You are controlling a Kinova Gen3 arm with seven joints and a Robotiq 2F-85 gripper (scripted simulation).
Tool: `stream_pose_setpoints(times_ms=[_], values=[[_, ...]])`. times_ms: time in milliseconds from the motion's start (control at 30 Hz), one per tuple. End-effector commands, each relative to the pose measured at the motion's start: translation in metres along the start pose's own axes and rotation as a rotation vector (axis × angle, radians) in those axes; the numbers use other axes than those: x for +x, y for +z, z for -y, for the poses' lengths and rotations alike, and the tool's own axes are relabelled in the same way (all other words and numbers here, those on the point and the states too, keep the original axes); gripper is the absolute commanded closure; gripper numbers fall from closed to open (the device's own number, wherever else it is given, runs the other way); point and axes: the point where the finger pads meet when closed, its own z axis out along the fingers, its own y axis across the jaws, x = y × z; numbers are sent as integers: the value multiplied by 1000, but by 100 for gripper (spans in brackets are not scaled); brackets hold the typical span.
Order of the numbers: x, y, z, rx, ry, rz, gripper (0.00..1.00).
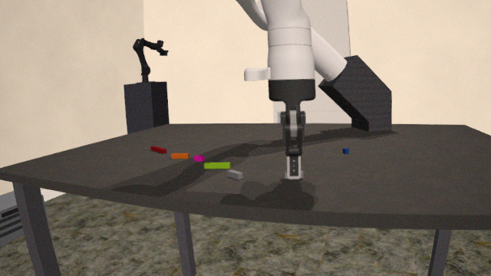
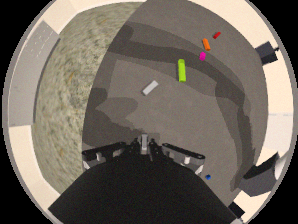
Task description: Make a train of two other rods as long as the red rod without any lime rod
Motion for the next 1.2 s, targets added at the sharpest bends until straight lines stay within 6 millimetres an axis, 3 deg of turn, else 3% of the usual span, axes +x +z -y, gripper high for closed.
stream_pose_setpoints(times_ms=[0,667,1167], values=[[0,-1,1,2,0,1,95],[0,-1,1,2,0,1,95],[0,-1,1,2,0,1,76]])
